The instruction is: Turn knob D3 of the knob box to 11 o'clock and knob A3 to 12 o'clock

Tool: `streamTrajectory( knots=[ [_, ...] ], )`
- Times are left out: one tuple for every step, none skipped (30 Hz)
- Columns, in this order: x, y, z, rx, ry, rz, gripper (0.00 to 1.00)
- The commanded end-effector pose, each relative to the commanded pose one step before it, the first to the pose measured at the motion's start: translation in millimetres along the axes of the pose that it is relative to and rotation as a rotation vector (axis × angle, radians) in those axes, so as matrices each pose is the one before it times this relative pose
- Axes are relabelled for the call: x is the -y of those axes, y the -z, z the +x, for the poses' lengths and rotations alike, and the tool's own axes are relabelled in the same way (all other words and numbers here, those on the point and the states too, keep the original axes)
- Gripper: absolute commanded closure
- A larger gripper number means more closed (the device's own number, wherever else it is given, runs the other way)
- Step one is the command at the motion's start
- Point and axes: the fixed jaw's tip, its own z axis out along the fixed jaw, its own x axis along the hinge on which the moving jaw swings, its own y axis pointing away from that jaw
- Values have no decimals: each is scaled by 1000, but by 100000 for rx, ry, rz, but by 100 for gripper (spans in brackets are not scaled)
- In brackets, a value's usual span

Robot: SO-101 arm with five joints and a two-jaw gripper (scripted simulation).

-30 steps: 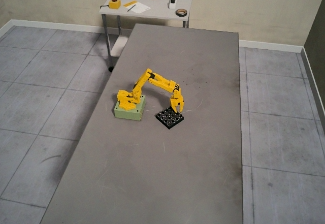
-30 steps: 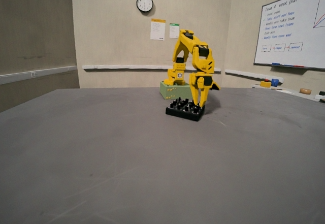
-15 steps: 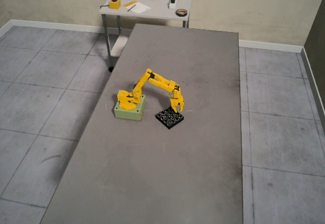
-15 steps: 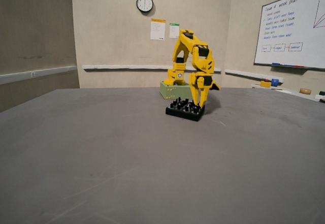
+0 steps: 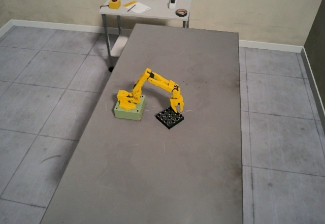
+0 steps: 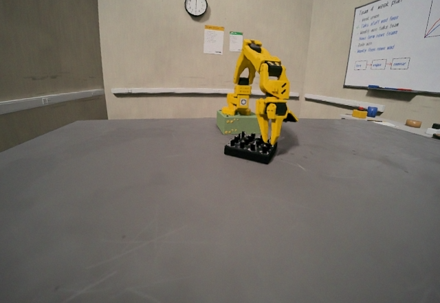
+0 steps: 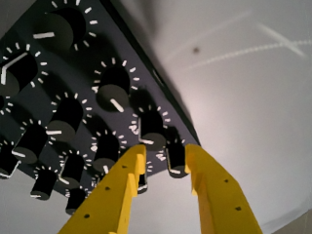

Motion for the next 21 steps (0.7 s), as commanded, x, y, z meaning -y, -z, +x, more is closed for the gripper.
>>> streamTrajectory(
  knots=[
    [-22234,-44563,-12091,4512,857,-11454,90],
    [-341,-721,-173,50,13,-141,90],
    [-56,-114,-27,9,3,-25,90],
    [0,0,0,0,0,0,90],
    [0,0,0,0,0,0,90],
    [17809,42484,9699,-4180,-753,11657,90],
    [-264,-684,-168,72,13,-192,90],
    [-626,-1598,-395,167,28,-452,90],
    [-1050,-2637,-654,276,47,-745,90],
    [-1472,-3632,-912,377,66,-1024,90],
    [-1840,-4443,-1121,459,82,-1254,90],
    [-2113,-4971,-1270,509,88,-1404,90],
    [-2244,-5157,-1323,525,94,-1458,90],
    [-2217,-4988,-1291,499,94,-1408,90],
    [-2028,-4471,-1157,443,81,-1260,90],
    [-1681,-3660,-954,358,65,-1030,90],
    [-1242,-2665,-700,261,50,-751,90],
    [-749,-1616,-418,157,28,-456,90],
    [-324,-692,-179,66,12,-192,90],
    [-53,-110,-32,12,3,-31,90],
    [0,0,0,0,0,0,90]
  ],
)
